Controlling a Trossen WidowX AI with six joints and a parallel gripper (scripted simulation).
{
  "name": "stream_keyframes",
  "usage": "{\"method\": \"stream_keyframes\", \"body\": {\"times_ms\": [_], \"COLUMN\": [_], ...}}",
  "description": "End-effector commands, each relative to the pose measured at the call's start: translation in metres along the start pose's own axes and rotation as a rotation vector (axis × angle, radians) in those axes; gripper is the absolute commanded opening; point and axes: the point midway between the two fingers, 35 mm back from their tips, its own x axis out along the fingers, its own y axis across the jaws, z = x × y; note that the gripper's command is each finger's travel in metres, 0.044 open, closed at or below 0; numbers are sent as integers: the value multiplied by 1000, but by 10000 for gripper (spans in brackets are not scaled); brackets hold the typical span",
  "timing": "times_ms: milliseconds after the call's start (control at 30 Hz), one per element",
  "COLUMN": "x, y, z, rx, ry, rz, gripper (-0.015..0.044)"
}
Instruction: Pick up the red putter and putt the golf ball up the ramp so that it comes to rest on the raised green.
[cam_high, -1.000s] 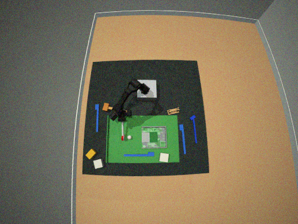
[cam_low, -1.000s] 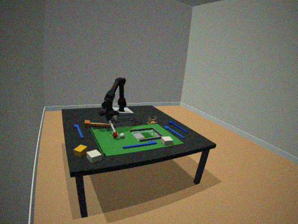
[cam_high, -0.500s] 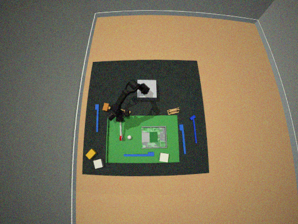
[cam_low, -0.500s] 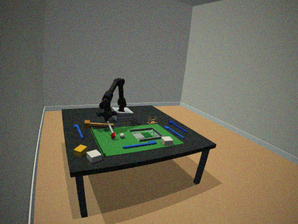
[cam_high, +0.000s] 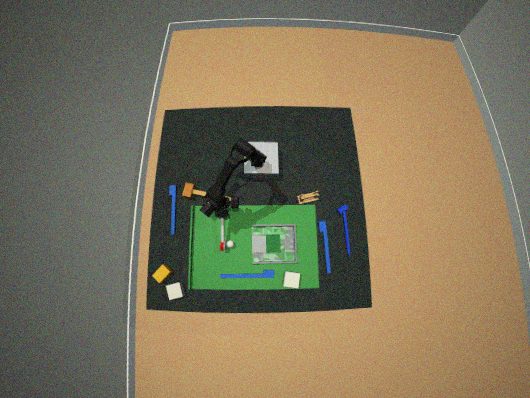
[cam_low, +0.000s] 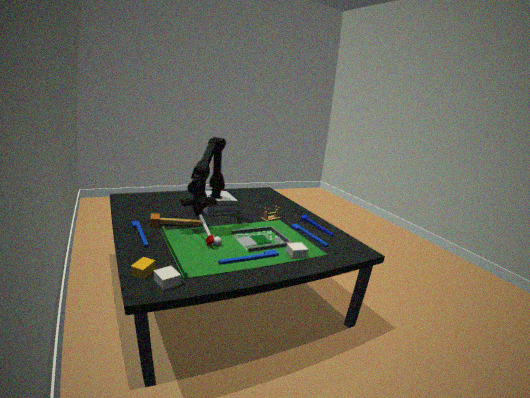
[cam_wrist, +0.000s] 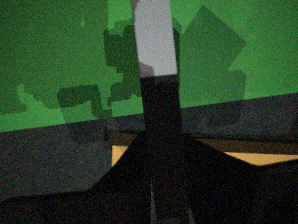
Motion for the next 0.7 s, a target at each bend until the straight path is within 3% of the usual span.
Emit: {"method": "stream_keyframes", "body": {"times_ms": [0,133,300,667], "x": [0,1,-5,-59], "y": [42,81,82,81], "z": [0,-7,-7,-8], "rx": [-8,-10,-10,-10], "ry": [-5,-6,-6,-6], "rz": [7,10,10,9], "gripper": [0,0,0,0]}}
